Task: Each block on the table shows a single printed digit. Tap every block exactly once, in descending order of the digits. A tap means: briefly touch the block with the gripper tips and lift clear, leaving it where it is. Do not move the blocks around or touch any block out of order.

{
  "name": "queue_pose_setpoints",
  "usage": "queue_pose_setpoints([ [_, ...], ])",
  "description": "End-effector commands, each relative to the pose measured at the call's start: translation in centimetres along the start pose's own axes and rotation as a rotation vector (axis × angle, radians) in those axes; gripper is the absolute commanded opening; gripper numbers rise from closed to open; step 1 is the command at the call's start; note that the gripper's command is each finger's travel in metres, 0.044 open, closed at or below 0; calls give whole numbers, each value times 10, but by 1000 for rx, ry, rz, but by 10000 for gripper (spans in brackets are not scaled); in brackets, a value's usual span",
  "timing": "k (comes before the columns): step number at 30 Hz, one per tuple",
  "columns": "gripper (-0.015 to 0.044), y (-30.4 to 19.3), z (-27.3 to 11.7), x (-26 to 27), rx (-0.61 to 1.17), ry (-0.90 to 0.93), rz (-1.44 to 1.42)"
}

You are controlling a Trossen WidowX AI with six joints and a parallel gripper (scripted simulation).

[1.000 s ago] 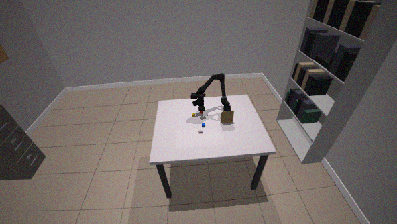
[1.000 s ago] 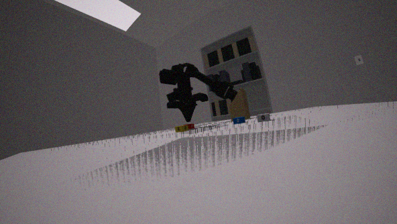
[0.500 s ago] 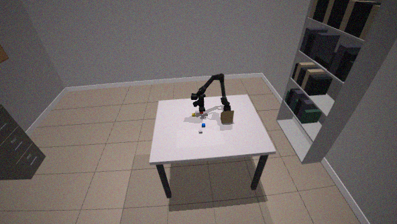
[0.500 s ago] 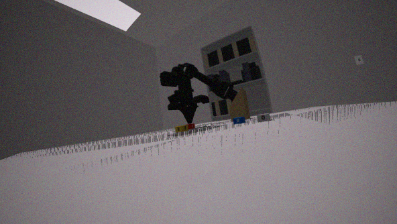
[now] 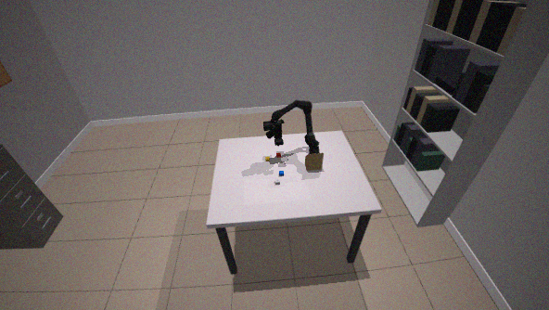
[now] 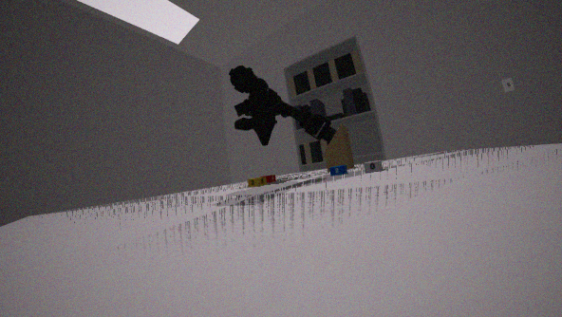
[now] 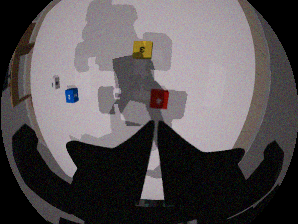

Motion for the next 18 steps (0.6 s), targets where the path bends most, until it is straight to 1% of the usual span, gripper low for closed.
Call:
queue_pose_setpoints([
  [1,20,-2,-16,-2,3,-3,11],
  [5,20,6,-17,-2,1,3,9],
  [10,20,69,-18,-2,-3,12,7],
  [12,20,85,-17,-4,-1,-1,14],
  [18,20,87,-14,-4,-1,-2,15],
])
Point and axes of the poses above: the point midway between the two fingers, 35 mm back from their tips, its own z axis out along the fingers, its own x axis across the jaws, y = z × x, the point moved 2 cm from there along -z, back along the fingers, and after that the axes turned 14 degrees about -z, right-handed, at the moved point
